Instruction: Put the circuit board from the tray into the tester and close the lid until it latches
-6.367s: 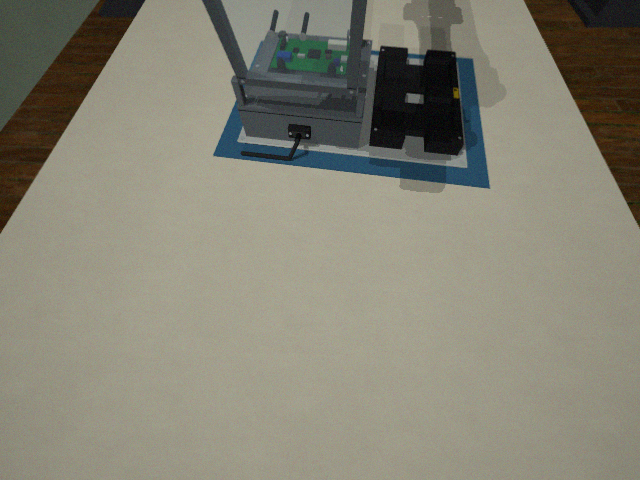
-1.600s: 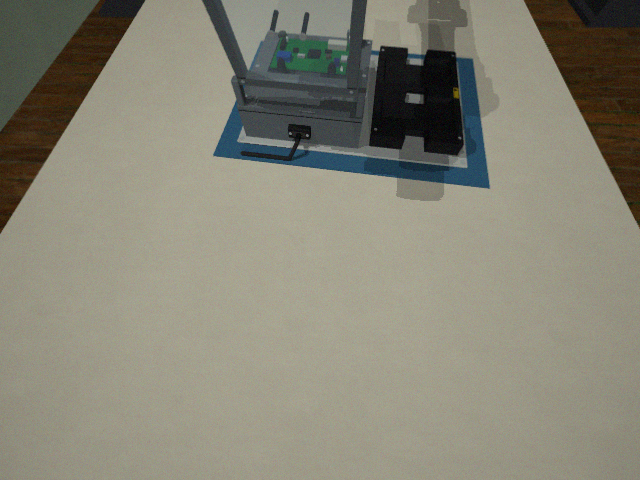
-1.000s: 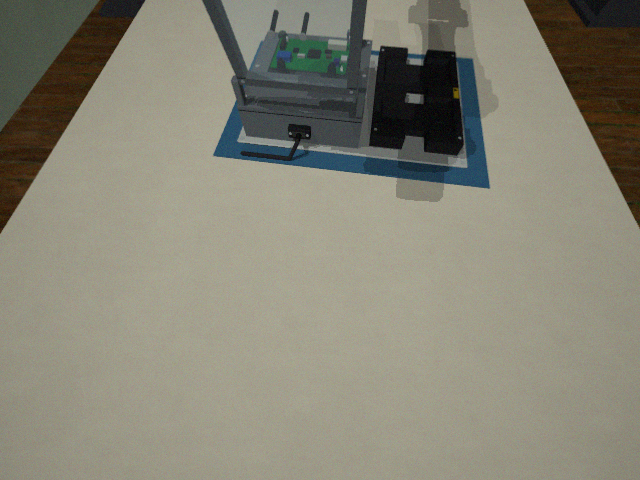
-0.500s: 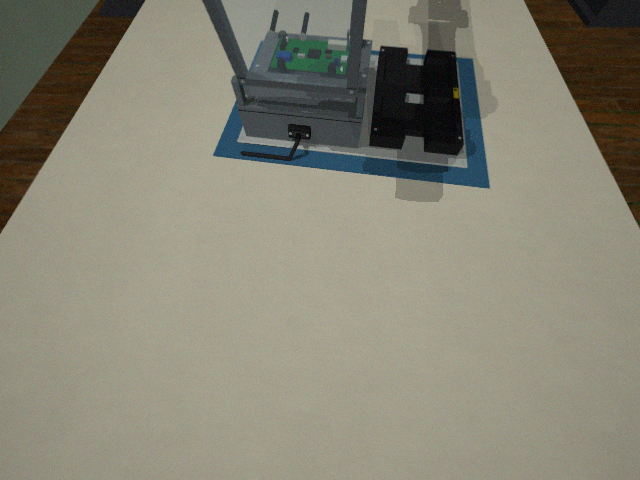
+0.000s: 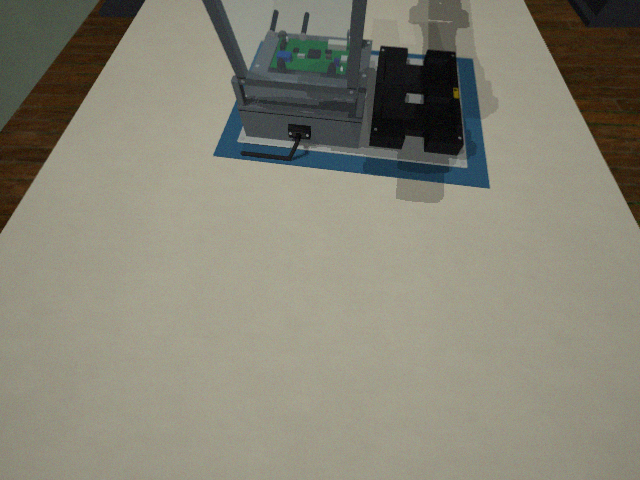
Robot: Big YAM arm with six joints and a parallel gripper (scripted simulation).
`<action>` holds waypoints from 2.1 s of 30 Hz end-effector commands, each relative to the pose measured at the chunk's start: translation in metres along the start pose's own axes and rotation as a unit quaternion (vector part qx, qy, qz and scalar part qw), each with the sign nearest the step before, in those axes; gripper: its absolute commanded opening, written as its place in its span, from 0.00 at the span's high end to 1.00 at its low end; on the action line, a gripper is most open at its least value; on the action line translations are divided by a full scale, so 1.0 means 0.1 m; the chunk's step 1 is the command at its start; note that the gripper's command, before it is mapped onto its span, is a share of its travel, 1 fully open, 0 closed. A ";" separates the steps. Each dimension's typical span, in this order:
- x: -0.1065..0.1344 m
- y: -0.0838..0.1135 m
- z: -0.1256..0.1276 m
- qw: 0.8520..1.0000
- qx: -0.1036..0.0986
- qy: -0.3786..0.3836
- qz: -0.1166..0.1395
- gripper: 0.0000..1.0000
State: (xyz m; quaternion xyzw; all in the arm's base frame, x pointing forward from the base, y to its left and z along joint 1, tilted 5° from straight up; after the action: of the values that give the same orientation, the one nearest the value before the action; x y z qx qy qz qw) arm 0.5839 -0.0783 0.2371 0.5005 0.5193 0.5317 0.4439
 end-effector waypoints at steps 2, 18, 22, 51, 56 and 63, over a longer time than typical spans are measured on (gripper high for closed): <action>0.07 0.29 0.00 0.999 -0.032 0.002 -0.010 0.52; 0.07 0.29 -0.01 0.999 -0.032 0.002 -0.009 0.52; 0.07 0.29 -0.01 0.999 -0.032 0.002 -0.009 0.52; 0.07 0.33 0.00 0.999 -0.034 0.002 -0.010 0.52; 0.07 0.37 0.00 0.999 -0.036 0.003 -0.010 0.52; 0.07 0.41 0.01 0.999 -0.038 0.003 -0.011 0.52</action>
State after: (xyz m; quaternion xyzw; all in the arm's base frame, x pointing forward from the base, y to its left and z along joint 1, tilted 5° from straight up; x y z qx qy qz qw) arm 0.5835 -0.0782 0.2391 0.4995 0.5187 0.5325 0.4449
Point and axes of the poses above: the point where the finger pads meet when closed, its own y axis back along the fingers, its own z axis across the jaws, x = y × z, the point moved 5 cm from there along y, back along the fingers, and after that the axes turned 14 degrees about y, right-handed, at the moved point
